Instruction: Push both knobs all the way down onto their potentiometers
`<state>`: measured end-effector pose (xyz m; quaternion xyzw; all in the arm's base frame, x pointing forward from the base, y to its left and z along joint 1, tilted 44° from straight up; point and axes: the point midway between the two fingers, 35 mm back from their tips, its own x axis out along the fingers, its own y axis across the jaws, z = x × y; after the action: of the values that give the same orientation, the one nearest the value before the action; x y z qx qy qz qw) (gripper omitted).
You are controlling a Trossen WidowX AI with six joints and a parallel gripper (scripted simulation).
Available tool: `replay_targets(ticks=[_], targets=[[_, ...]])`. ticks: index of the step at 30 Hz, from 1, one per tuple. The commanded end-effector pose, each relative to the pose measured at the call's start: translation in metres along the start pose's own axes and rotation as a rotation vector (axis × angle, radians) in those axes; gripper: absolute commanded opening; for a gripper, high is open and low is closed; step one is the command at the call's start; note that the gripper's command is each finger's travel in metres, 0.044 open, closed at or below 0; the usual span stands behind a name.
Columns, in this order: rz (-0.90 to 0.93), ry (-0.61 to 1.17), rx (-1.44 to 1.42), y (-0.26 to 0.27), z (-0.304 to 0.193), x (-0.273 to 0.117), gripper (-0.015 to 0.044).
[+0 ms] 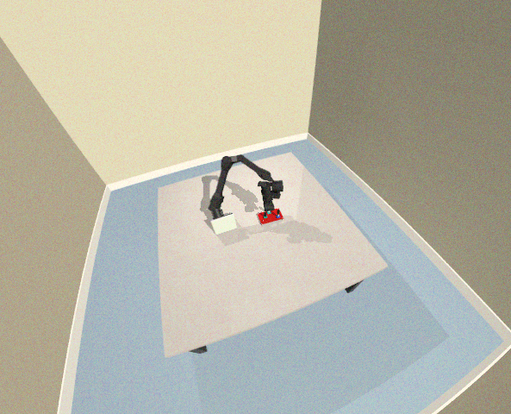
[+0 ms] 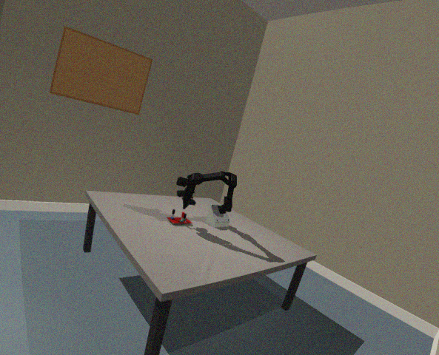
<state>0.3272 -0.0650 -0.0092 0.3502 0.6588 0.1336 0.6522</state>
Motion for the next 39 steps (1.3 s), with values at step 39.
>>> replay_targets(ticks=[39], targets=[[0.003, 0.056, 1.435, 0.017, 0.008, -0.019, 0.0]])
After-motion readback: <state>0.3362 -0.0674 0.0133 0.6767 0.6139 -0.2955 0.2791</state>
